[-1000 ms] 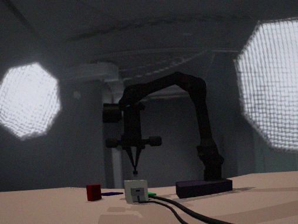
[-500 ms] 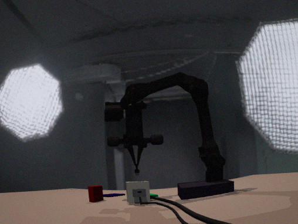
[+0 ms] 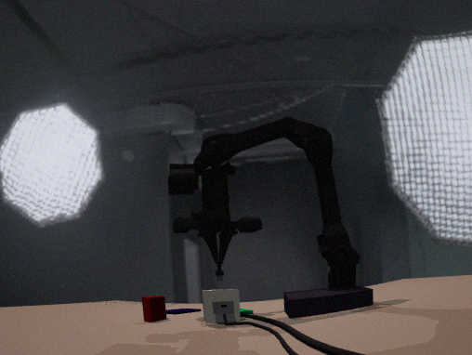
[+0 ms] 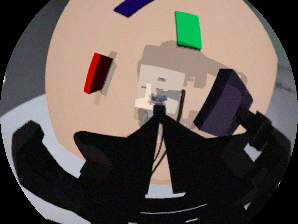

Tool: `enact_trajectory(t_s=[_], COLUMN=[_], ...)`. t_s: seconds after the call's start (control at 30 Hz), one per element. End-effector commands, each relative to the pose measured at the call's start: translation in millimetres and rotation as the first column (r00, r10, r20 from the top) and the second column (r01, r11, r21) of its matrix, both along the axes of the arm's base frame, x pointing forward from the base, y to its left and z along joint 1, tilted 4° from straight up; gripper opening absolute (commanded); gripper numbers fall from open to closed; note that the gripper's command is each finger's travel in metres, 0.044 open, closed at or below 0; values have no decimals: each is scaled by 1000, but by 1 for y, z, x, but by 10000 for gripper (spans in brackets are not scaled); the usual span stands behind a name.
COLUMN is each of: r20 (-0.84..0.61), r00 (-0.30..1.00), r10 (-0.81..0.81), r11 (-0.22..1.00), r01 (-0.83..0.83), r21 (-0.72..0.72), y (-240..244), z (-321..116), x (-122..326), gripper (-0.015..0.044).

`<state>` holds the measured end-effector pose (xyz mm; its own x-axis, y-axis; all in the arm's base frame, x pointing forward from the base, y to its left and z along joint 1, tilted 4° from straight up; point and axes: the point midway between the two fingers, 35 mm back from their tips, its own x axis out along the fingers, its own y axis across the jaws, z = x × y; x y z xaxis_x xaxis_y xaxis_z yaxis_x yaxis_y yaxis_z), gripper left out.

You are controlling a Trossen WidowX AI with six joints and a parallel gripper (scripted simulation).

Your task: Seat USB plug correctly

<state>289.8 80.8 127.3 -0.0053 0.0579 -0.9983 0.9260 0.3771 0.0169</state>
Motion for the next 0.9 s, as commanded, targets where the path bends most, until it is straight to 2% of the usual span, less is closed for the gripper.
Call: enact_trajectory(t_s=[0.0, 0.43, 0.87], r20=[5, 24, 42], r00=[995, 904, 710], r10=[101, 426, 703], r11=[995, 905, 711], r01=[-101, -426, -703], r21=[0, -3, -13], y=[0, 0, 0], z=[0, 0, 0], x=[0, 0, 0], gripper=[0, 0, 0])
